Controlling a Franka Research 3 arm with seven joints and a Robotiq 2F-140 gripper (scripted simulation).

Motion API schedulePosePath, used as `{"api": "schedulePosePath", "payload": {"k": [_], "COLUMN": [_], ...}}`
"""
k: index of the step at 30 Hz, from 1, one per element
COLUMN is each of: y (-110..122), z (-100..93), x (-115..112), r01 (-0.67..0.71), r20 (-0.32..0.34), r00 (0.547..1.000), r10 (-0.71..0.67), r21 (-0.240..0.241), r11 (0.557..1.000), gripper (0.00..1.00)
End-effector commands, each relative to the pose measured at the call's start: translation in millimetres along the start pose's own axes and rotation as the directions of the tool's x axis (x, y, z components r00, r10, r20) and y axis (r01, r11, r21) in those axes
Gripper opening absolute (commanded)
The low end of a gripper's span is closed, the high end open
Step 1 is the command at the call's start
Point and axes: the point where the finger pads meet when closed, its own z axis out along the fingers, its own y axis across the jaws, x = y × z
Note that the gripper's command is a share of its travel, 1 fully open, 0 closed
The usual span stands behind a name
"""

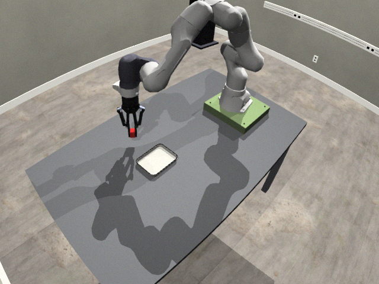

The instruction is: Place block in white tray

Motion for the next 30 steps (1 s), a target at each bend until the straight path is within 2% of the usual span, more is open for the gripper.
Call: {"api": "schedulePosePath", "payload": {"k": [1, 7, 30], "y": [4.8, 4.6, 5.8], "z": [-7.9, -16.0, -16.7], "x": [1.7, 1.7, 0.1], "r01": [-0.006, -0.006, -0.006], "r20": [-0.007, -0.007, -0.007], "r00": [1.0, 1.0, 1.0], "r10": [0.006, 0.006, 0.006], "r21": [-0.014, -0.014, -0.014], "r11": [1.0, 1.0, 1.0], "gripper": [0.1, 0.1, 0.1]}}
